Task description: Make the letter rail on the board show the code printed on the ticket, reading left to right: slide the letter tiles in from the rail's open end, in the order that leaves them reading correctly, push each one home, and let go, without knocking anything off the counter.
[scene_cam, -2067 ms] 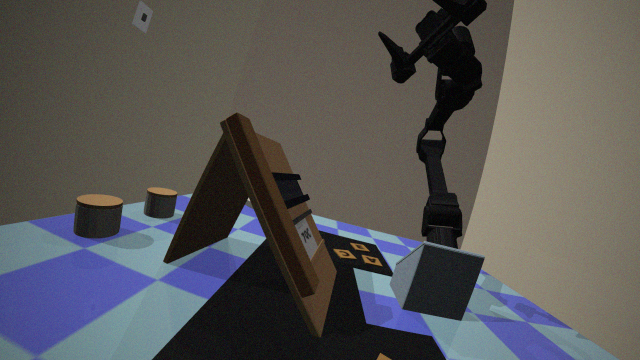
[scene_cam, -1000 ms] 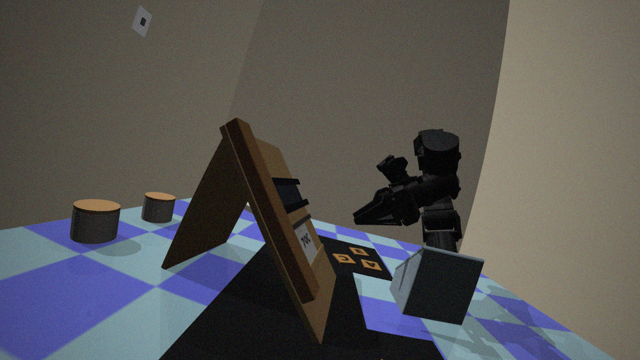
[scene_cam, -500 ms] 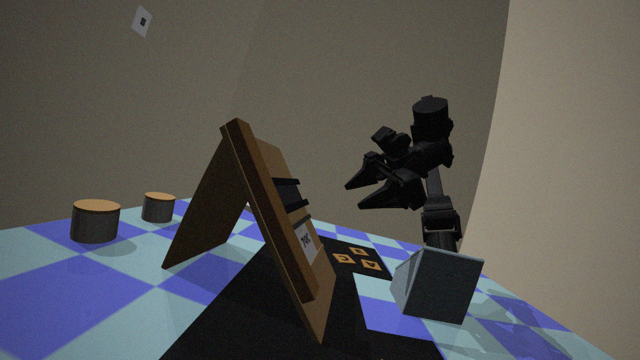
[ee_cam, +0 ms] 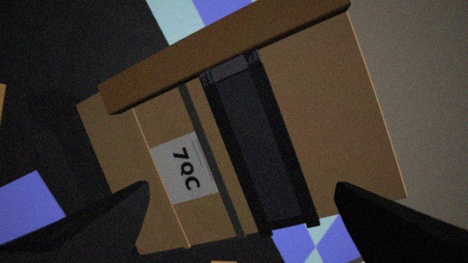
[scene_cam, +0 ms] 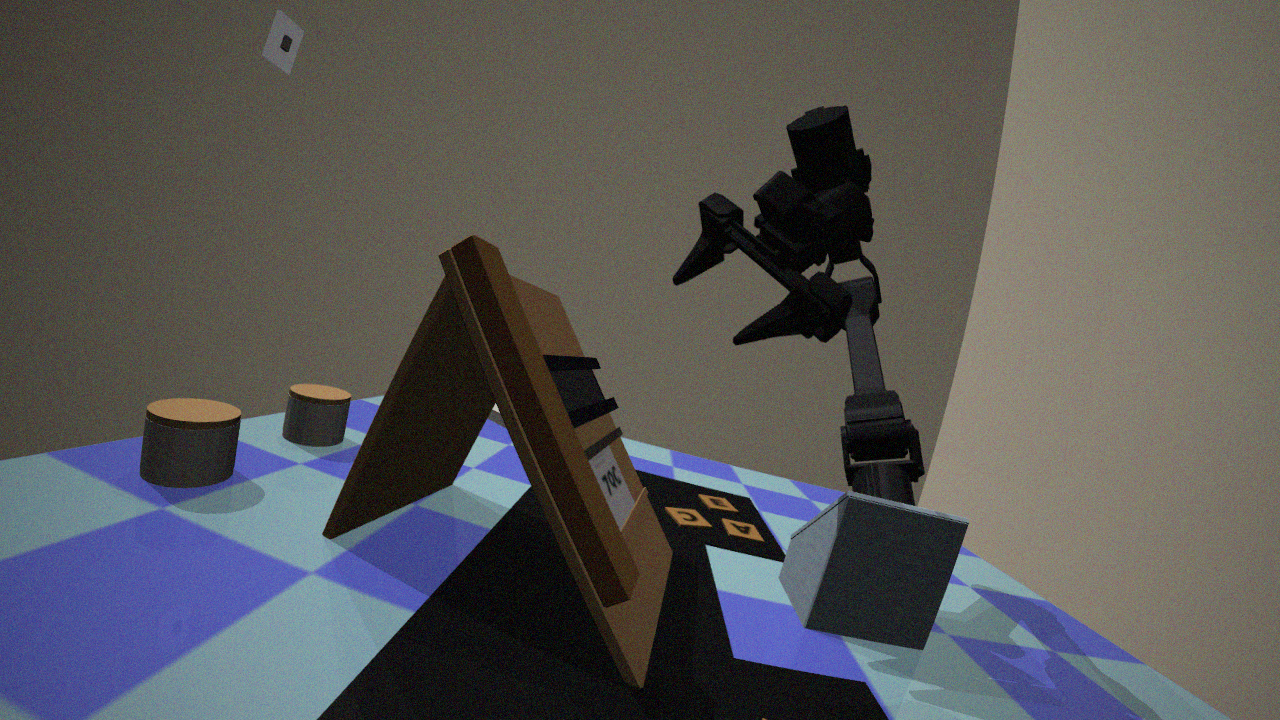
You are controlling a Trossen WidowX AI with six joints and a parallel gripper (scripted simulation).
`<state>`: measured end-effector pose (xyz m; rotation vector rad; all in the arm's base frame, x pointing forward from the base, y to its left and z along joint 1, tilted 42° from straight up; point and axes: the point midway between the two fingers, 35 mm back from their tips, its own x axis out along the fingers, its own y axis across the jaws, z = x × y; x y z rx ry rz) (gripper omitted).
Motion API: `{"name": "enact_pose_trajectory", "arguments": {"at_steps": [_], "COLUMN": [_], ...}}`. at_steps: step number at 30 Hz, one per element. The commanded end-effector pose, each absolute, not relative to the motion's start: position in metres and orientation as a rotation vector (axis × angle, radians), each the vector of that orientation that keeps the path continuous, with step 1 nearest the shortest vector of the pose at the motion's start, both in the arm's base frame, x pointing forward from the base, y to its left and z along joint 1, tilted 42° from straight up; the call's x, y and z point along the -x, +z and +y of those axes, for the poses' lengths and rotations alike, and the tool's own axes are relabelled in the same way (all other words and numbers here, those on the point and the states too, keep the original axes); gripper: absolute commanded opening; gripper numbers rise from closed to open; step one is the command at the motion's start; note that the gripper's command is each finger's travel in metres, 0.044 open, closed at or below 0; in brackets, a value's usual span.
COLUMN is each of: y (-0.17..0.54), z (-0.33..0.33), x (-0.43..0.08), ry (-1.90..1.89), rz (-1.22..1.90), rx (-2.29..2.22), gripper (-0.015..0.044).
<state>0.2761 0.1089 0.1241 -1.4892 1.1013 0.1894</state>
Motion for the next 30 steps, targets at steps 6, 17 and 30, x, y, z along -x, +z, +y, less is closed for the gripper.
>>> {"name": "enact_pose_trajectory", "arguments": {"at_steps": [6, 17, 30], "y": [0.168, 0.168, 0.192], "z": [0.119, 0.119, 0.106], "x": [-0.283, -0.283, -0.266], "ry": [0.509, 0.509, 0.51], "rz": [1.134, 1.134, 1.136], "rx": [1.739, 1.739, 1.74], "gripper": [0.044, 0.044, 0.044]}}
